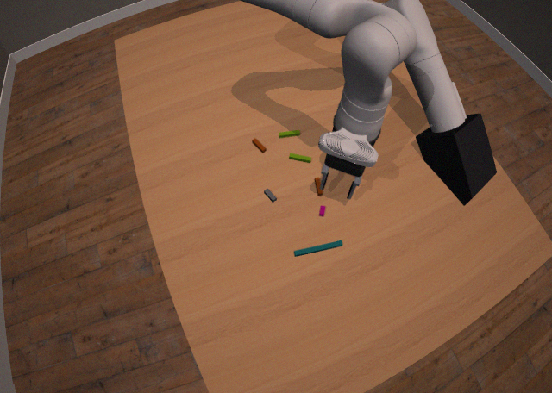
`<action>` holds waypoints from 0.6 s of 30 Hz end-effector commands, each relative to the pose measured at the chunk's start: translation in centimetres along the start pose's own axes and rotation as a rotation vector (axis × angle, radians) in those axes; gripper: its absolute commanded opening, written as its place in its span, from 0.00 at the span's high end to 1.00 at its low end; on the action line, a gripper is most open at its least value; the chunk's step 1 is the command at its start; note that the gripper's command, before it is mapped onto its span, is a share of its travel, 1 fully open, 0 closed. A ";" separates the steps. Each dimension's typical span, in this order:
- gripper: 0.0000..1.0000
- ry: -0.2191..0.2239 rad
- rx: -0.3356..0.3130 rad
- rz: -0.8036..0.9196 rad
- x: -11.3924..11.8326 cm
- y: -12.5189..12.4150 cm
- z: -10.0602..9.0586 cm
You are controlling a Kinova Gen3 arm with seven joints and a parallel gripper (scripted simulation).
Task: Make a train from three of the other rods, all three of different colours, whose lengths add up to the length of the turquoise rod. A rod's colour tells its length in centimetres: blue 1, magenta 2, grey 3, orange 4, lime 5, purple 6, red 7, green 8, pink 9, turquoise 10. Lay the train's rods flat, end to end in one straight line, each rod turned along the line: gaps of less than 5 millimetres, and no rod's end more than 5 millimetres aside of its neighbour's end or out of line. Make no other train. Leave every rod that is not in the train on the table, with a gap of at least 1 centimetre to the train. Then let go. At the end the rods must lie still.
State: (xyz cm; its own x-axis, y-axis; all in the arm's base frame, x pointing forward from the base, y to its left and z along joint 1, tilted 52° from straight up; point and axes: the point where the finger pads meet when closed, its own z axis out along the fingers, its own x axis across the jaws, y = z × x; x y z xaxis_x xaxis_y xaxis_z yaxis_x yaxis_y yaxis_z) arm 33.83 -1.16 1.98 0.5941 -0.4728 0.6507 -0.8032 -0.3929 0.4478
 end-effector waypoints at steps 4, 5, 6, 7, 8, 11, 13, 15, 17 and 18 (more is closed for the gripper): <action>0.00 0.000 0.002 0.000 0.0 0.0 -0.1; 0.00 0.000 0.002 0.001 0.0 0.0 -0.1; 0.00 0.000 0.002 0.001 0.0 0.0 -0.1; 0.00 0.000 0.002 0.002 0.0 0.0 -0.1; 0.00 0.000 0.002 0.004 0.0 0.0 -0.1; 0.00 0.000 0.001 0.011 0.0 -0.1 -0.1; 0.00 0.000 0.001 0.018 0.0 -0.1 -0.1; 0.00 0.000 0.001 0.023 0.0 -0.1 -0.1; 0.00 0.000 0.000 0.028 0.0 -0.1 -0.1; 0.00 0.000 0.000 0.034 0.1 -0.1 -0.1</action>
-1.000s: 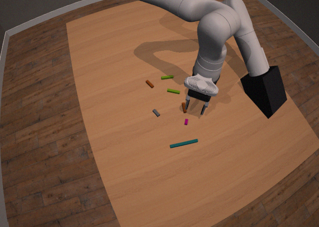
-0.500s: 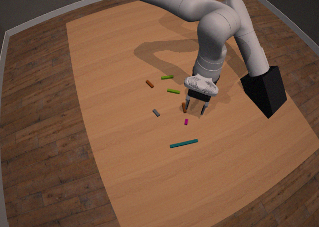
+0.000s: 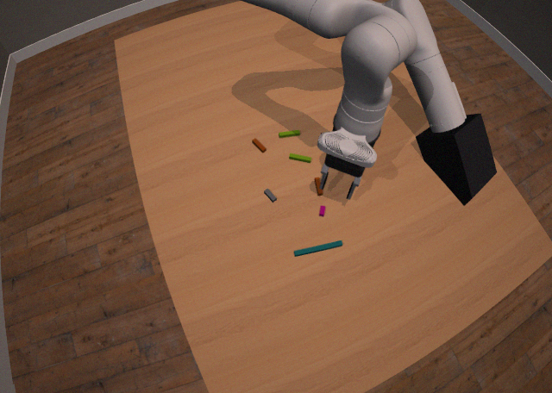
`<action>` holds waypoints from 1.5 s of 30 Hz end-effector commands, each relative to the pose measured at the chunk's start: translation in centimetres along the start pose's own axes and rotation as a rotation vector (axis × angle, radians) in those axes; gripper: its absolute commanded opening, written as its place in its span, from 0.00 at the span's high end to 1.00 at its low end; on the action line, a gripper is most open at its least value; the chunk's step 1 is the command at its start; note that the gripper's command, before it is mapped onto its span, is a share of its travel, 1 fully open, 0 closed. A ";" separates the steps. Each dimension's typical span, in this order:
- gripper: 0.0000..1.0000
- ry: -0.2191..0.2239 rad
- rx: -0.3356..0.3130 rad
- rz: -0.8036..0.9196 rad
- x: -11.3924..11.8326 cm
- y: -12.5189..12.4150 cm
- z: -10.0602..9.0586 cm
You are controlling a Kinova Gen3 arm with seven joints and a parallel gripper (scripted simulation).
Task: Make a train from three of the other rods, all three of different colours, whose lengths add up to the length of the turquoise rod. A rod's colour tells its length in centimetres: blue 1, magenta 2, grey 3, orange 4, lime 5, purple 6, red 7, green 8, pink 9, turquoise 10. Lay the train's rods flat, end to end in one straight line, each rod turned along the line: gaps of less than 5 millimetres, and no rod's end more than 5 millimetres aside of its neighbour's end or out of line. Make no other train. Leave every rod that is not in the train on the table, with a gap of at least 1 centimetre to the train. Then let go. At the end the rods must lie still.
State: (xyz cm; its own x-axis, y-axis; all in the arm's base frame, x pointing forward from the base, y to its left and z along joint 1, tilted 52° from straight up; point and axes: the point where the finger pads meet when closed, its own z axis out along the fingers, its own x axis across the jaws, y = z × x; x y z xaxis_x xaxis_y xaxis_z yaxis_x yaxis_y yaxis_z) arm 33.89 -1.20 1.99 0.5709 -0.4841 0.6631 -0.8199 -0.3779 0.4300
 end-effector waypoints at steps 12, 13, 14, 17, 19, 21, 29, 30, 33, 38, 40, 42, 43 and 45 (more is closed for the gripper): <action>0.00 0.001 -0.005 0.142 0.3 -0.2 0.0; 0.00 0.001 -0.006 0.159 0.3 -0.3 0.0; 0.00 0.001 -0.006 0.159 0.3 -0.3 0.0; 0.00 0.001 -0.007 0.196 0.4 -0.3 0.0; 0.00 0.001 -0.009 0.237 0.4 -0.3 0.0; 0.00 0.002 -0.011 0.282 0.5 -0.4 0.0; 0.00 0.005 -0.019 0.496 0.9 -0.6 0.0; 0.00 0.005 -0.020 0.527 1.0 -0.6 0.0; 0.00 0.006 -0.021 0.558 1.0 -0.6 0.1; 0.00 0.009 -0.025 0.726 1.3 -0.7 0.1; 0.00 0.011 -0.026 0.797 1.4 -0.7 0.1; 0.00 0.012 -0.028 0.871 1.5 -0.7 0.1; 0.00 0.013 -0.028 0.909 1.6 -0.8 0.1; 0.00 0.015 -0.029 0.986 1.7 -0.8 0.1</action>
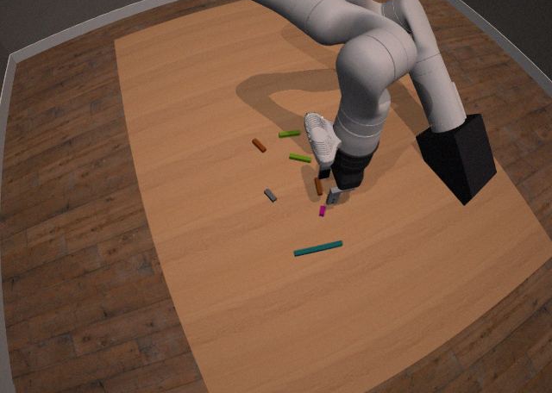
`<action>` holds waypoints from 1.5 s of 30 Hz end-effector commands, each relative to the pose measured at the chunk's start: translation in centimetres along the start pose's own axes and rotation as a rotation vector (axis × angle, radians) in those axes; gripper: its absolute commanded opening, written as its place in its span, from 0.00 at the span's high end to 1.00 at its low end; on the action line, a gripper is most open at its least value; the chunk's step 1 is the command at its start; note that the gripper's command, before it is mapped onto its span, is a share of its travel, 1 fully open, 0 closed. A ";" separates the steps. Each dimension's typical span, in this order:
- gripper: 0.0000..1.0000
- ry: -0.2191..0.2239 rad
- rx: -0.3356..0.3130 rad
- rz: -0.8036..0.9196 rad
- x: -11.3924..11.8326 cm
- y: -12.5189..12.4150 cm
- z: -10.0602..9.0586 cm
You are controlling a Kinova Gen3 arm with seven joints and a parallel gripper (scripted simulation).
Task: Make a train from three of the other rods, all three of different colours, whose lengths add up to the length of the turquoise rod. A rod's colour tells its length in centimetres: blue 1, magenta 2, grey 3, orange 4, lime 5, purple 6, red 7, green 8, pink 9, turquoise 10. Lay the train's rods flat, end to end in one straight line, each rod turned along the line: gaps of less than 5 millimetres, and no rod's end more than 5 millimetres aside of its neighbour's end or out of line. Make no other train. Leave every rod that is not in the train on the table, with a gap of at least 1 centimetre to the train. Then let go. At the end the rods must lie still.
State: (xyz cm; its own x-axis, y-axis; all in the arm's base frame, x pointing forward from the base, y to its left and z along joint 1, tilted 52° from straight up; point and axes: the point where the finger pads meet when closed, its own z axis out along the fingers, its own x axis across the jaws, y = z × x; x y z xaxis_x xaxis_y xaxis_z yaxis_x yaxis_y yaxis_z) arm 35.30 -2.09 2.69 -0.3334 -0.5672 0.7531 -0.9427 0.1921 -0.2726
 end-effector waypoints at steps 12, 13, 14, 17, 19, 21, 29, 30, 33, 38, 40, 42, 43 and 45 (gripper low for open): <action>0.00 -0.001 0.003 0.443 0.0 -0.5 -0.4; 0.00 -0.001 0.003 0.485 0.0 -0.5 -0.4; 0.00 -0.001 0.003 0.526 0.0 -0.5 -0.4; 0.00 -0.002 0.002 0.650 0.0 -0.6 -0.4; 0.00 -0.003 0.002 0.732 0.0 -0.6 -0.5; 0.00 -0.003 0.002 0.732 0.0 -0.6 -0.5; 0.00 -0.008 0.002 1.050 -0.2 -0.7 -0.6; 0.00 -0.009 0.002 1.088 -0.2 -0.7 -0.7; 0.00 -0.012 0.001 1.198 -0.4 -0.7 -0.7; 0.00 -0.015 0.001 1.304 -0.5 -0.8 -0.8; 0.00 -0.018 0.000 1.370 -0.6 -0.8 -0.9; 0.00 -0.020 -0.001 1.434 -0.7 -0.8 -0.9; 0.00 -0.021 -0.001 1.464 -0.8 -0.8 -0.9; 0.00 -0.024 -0.002 1.523 -0.9 -0.8 -1.0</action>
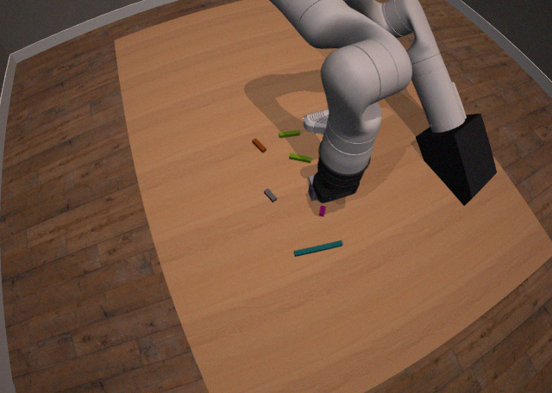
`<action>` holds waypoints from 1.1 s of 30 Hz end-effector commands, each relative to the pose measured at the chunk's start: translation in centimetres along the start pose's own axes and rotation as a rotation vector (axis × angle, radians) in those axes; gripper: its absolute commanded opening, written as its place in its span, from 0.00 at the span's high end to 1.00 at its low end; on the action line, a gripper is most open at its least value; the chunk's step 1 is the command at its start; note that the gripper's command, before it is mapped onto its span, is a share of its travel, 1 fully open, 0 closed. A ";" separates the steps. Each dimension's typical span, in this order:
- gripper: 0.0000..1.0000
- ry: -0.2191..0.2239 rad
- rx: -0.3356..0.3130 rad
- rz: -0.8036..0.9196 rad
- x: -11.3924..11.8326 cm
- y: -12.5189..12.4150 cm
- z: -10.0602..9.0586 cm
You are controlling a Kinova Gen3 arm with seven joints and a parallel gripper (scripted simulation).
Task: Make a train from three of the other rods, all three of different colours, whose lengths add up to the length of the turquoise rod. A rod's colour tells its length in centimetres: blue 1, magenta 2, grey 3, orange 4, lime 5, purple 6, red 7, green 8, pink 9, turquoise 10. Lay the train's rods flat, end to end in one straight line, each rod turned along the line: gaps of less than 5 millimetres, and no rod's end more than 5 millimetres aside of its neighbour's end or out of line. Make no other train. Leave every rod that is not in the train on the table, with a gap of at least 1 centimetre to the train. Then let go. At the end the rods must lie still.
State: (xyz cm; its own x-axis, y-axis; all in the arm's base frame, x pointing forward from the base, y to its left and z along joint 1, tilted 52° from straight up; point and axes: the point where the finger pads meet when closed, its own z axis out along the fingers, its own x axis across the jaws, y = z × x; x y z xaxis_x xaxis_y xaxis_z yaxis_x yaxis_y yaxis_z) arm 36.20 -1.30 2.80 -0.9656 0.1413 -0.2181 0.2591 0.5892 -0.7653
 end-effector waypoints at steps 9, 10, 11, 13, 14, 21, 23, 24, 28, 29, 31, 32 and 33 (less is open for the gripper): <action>0.00 -0.011 -0.012 0.229 -0.3 0.7 -0.5; 0.00 -0.011 -0.012 0.229 -0.3 0.7 -0.5; 0.00 -0.012 -0.013 0.250 -0.3 0.8 -0.5; 0.00 -0.013 -0.014 0.289 -0.3 0.9 -0.5; 0.00 -0.013 -0.015 0.307 -0.3 0.9 -0.5; 0.00 -0.015 -0.020 0.405 -0.5 1.2 -0.7; 0.00 -0.015 -0.021 0.425 -0.5 1.3 -0.7; 0.00 -0.016 -0.021 0.434 -0.5 1.3 -0.7; 0.00 -0.016 -0.022 0.449 -0.5 1.3 -0.7; 0.00 -0.016 -0.022 0.455 -0.5 1.4 -0.7; 0.00 -0.016 -0.023 0.465 -0.5 1.4 -0.7; 0.00 -0.016 -0.023 0.469 -0.5 1.4 -0.7; 0.00 -0.016 -0.023 0.473 -0.5 1.4 -0.7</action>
State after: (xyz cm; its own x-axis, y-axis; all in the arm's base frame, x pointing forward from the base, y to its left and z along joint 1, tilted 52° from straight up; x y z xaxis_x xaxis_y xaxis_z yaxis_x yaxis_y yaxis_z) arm 37.02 -0.10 2.24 -0.7439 0.3851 -0.5461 0.6669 0.4802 -0.5698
